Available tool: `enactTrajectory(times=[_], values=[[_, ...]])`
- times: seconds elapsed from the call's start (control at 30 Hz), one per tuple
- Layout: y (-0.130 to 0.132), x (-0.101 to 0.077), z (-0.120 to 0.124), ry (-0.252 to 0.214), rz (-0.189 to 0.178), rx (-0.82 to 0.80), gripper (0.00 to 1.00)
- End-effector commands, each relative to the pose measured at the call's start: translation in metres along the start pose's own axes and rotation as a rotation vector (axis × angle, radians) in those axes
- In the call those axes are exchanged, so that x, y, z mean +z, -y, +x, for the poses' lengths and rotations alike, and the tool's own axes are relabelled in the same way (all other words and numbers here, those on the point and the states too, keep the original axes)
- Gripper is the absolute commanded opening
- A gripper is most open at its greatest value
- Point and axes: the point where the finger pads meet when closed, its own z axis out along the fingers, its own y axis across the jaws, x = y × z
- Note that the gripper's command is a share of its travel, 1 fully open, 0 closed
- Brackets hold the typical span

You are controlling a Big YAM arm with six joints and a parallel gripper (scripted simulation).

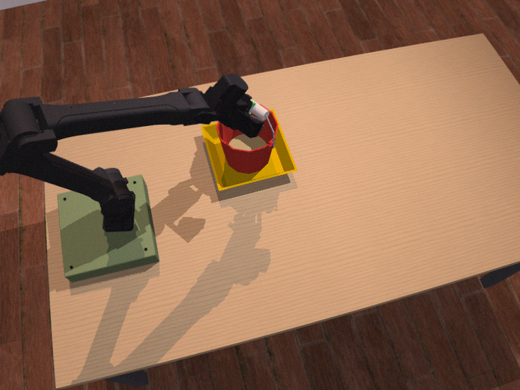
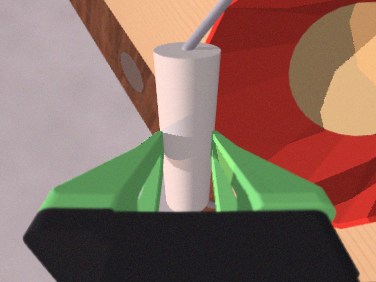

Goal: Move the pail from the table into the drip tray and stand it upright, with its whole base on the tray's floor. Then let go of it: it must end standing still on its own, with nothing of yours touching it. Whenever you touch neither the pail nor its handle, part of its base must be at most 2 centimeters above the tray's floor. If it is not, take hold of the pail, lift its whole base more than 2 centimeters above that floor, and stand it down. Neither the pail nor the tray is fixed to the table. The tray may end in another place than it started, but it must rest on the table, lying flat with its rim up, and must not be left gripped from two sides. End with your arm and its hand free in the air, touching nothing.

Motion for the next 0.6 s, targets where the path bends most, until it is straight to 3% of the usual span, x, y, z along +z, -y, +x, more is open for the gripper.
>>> enactTrajectory(times=[0.0, 0.57], values=[[-0.041, -0.011, -0.005, 0.021, -0.096, -0.038, 0.21], [-0.031, -0.009, -0.006, 0.017, -0.063, -0.023, 0.21]])
